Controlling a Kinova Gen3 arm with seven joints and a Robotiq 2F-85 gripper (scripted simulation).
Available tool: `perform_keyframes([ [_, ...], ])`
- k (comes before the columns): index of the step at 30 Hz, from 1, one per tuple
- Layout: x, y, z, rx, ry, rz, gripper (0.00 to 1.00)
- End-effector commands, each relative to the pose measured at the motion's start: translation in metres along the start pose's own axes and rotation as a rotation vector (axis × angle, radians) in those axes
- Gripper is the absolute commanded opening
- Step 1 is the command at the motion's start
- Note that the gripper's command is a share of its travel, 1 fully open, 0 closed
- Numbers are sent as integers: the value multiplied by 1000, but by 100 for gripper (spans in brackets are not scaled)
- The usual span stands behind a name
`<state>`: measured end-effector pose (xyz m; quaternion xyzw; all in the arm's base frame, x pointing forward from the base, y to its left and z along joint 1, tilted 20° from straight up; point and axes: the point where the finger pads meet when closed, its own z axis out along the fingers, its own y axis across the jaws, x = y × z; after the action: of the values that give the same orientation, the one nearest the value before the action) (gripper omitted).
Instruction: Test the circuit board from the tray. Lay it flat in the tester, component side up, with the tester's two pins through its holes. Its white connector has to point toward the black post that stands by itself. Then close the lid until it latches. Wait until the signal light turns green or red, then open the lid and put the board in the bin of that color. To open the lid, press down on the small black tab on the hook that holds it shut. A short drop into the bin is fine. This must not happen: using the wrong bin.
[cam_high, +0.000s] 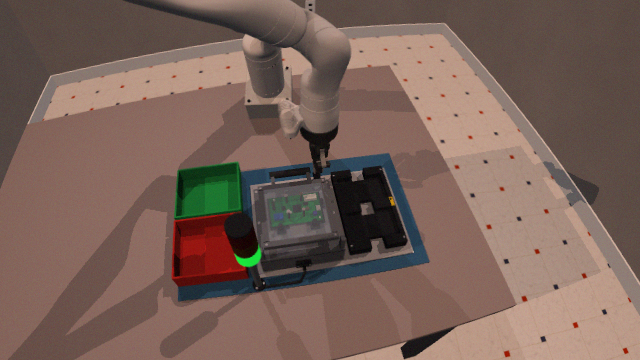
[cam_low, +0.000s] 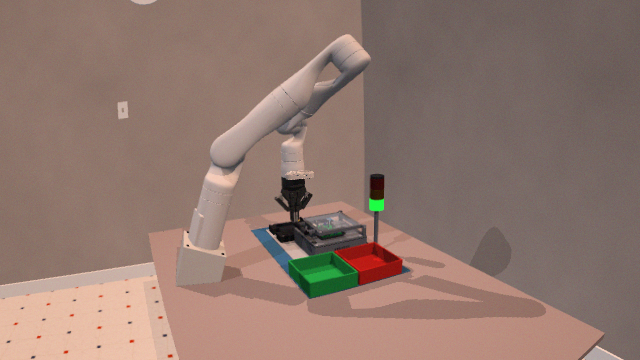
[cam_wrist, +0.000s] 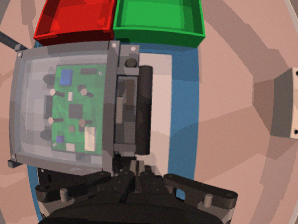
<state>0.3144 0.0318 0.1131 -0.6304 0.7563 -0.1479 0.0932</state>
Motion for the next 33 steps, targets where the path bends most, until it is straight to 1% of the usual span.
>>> perform_keyframes([
  [1, 0, -1, 0, 1, -1, 1, 0],
  [20, 0, -1, 0, 1, -1, 1, 0],
  [33, 0, -1, -9, 1, -1, 1, 0],
])
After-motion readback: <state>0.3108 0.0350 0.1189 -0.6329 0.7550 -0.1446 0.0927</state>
